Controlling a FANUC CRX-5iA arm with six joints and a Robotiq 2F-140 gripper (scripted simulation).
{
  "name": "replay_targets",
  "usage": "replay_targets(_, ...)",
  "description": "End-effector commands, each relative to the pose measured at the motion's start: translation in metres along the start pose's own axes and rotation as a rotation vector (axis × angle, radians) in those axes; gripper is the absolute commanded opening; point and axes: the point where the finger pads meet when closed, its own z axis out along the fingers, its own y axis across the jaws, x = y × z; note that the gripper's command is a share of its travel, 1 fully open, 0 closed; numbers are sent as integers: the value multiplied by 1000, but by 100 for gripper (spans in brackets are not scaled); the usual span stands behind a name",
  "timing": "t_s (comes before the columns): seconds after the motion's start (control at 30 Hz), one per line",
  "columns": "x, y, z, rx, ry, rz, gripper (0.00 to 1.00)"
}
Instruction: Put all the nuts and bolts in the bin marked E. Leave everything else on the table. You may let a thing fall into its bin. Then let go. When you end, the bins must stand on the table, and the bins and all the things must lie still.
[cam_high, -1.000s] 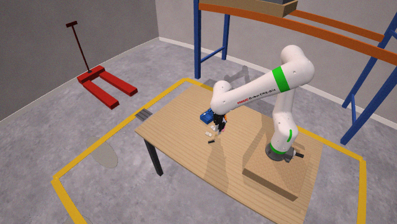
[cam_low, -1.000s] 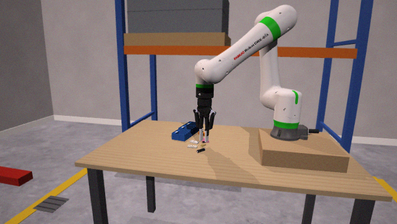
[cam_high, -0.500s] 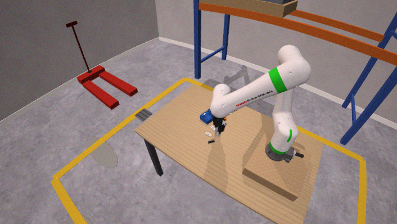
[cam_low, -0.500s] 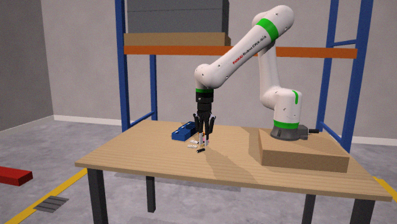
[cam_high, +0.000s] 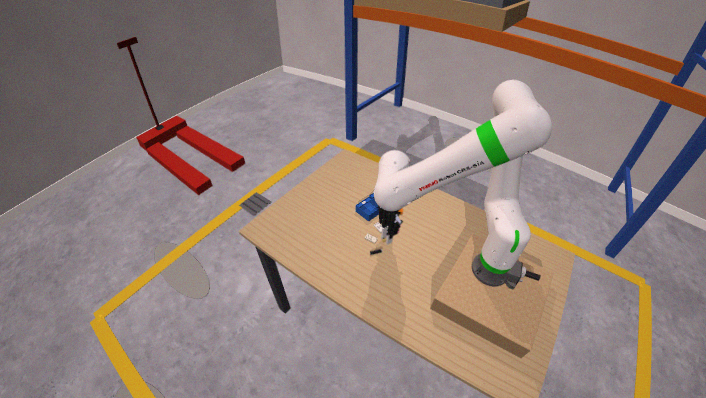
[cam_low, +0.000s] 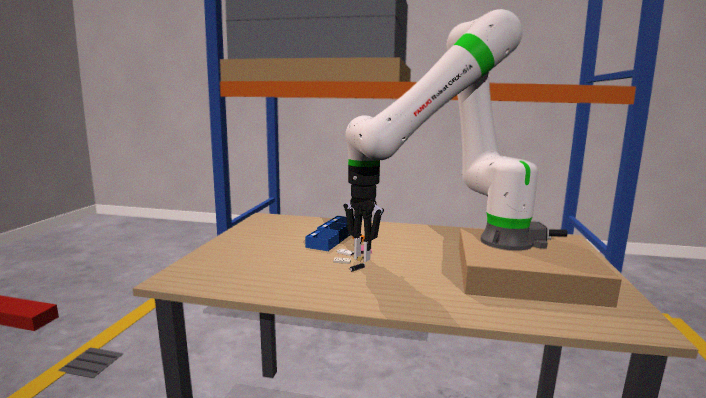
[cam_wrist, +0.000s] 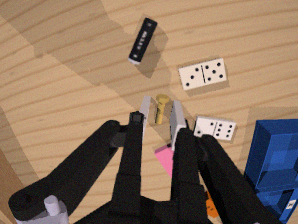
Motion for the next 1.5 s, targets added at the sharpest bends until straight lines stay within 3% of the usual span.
replay_targets(0.0, 0, 0, 0, 0, 0, 0, 6)
replay_targets(1.03, 0, 0, 0, 0, 0, 0, 6)
replay_targets(1.47, 0, 0, -43, 0, 0, 0, 6)
